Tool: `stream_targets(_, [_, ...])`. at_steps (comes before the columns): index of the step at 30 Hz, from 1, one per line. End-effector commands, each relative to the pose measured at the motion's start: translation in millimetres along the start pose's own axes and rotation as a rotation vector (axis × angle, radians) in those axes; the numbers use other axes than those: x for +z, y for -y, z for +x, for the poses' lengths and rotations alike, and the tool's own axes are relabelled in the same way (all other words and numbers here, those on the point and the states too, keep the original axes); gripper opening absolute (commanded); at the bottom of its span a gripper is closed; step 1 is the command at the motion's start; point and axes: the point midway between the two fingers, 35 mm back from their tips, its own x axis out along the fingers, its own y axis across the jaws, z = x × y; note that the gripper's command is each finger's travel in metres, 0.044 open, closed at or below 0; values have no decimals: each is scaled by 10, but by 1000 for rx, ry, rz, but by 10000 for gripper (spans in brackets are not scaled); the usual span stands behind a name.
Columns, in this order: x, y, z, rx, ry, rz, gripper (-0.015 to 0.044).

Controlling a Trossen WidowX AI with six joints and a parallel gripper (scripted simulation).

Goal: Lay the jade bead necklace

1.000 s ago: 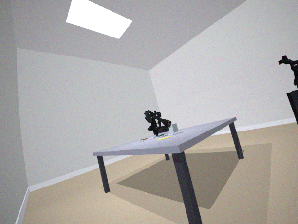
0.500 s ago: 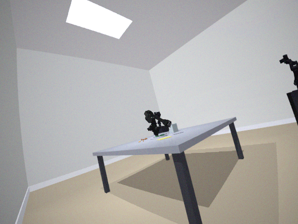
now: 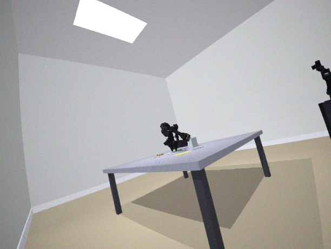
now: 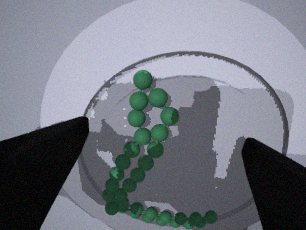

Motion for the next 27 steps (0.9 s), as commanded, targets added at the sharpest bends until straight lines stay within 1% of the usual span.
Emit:
stream_targets(1, [2, -2, -9, -1, 2, 2, 440])
stream_targets(17, [2, -2, -9, -1, 2, 2, 440])
stream_targets(19, [34, -21, -42, -1, 3, -32, 387])
stream_targets(24, [245, -147, -293, 0, 3, -281, 256])
stream_targets(27, [271, -163, -328, 0, 3, -315, 177])
